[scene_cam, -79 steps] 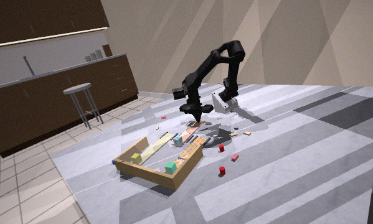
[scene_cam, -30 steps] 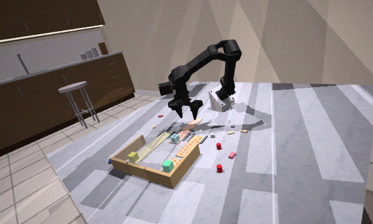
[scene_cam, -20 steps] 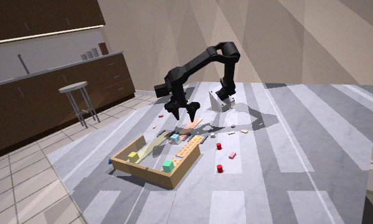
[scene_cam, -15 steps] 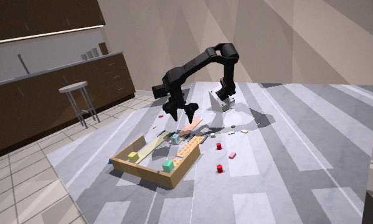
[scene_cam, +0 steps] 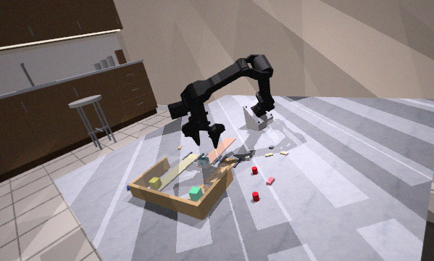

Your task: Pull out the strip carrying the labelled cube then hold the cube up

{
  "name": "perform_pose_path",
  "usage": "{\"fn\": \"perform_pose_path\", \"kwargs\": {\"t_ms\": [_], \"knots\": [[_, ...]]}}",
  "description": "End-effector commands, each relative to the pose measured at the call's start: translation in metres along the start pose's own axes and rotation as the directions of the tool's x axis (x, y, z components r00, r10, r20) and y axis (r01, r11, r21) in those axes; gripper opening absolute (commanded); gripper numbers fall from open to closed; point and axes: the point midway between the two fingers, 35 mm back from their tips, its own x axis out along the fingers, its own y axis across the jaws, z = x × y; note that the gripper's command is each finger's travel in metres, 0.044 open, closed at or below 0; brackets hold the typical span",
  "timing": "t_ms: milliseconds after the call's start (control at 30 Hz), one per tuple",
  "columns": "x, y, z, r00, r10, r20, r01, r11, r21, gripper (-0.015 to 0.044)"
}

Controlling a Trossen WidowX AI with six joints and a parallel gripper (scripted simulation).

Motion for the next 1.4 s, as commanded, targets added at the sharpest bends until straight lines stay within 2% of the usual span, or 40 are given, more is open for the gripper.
{"fn": "perform_pose_path", "kwargs": {"t_ms": [0,367,600,633,1367], "knots": [[-0.001,0.003,0.016,1.000,0.003,0.001,-0.003,1.000,0.004,0.0440],[-0.004,0.008,0.046,1.000,0.003,0.002,-0.003,1.000,0.003,0.0440],[0.005,0.008,0.046,1.000,0.003,0.002,-0.003,1.000,0.003,0.0256],[0.006,0.008,0.046,1.000,0.003,0.002,-0.003,1.000,0.003,0.0250],[0.042,0.008,0.046,1.000,0.005,0.002,-0.005,1.000,0.003,0.0250]]}}
